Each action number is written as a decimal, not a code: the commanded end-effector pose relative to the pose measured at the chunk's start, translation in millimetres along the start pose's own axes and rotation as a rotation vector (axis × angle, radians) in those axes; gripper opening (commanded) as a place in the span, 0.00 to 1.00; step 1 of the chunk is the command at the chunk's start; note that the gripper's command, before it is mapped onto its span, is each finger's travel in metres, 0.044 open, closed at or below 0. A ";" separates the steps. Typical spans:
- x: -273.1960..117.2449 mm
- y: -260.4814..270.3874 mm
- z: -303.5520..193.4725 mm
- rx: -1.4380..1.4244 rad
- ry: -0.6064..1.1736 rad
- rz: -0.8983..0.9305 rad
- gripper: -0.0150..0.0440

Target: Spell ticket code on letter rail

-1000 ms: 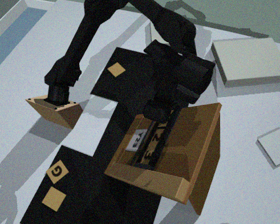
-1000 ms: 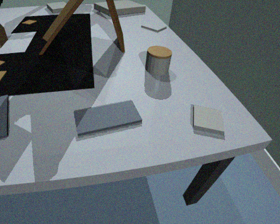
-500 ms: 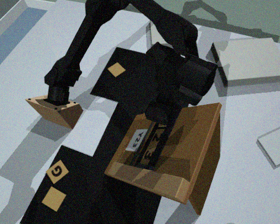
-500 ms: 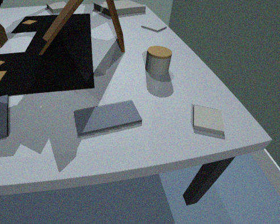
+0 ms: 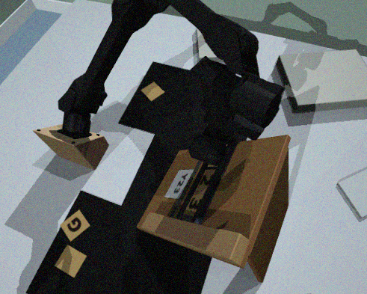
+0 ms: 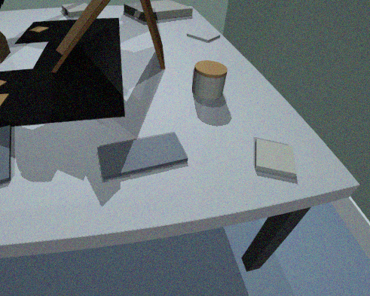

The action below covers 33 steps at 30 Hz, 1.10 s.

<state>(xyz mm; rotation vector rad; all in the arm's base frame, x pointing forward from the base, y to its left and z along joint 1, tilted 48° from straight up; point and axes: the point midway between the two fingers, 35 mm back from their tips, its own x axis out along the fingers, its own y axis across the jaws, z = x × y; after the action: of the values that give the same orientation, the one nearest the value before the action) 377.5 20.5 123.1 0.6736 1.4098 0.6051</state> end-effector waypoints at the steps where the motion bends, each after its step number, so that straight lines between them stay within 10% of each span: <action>1: -0.9 -1.9 0.5 -0.003 -0.004 0.002 0.25; 33: -0.9 -12.6 1.1 -0.003 -0.004 0.002 0.25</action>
<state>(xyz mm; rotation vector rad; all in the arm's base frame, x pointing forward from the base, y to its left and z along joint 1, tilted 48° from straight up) 378.1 13.4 115.8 0.6761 1.4076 0.6080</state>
